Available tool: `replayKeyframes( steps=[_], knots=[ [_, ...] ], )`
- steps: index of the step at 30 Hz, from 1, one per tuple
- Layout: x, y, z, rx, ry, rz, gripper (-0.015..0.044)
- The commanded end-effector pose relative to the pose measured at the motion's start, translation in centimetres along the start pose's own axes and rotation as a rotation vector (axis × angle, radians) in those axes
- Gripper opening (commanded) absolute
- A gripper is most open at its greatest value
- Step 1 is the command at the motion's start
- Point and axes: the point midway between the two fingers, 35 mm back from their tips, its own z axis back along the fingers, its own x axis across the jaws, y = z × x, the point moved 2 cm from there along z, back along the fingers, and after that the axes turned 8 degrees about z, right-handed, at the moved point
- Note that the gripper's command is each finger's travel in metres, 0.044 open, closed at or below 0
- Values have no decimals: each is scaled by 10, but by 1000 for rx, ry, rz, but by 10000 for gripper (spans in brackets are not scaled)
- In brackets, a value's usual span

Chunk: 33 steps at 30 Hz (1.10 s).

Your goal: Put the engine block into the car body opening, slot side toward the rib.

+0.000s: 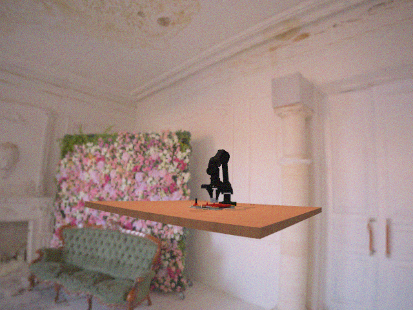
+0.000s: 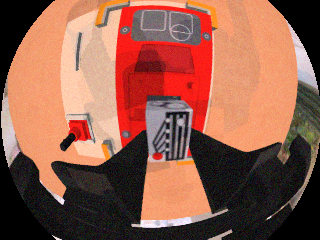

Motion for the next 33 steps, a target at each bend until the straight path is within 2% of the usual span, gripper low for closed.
replayKeyframes(
  steps=[1, 8, 33],
  knots=[
    [0, 0, -1, 2, 0, 16, 158],
    [0, 0, -3, 2, 0, -80, 158],
    [0, 0, -9, 2, 0, -50, 158]
  ],
)
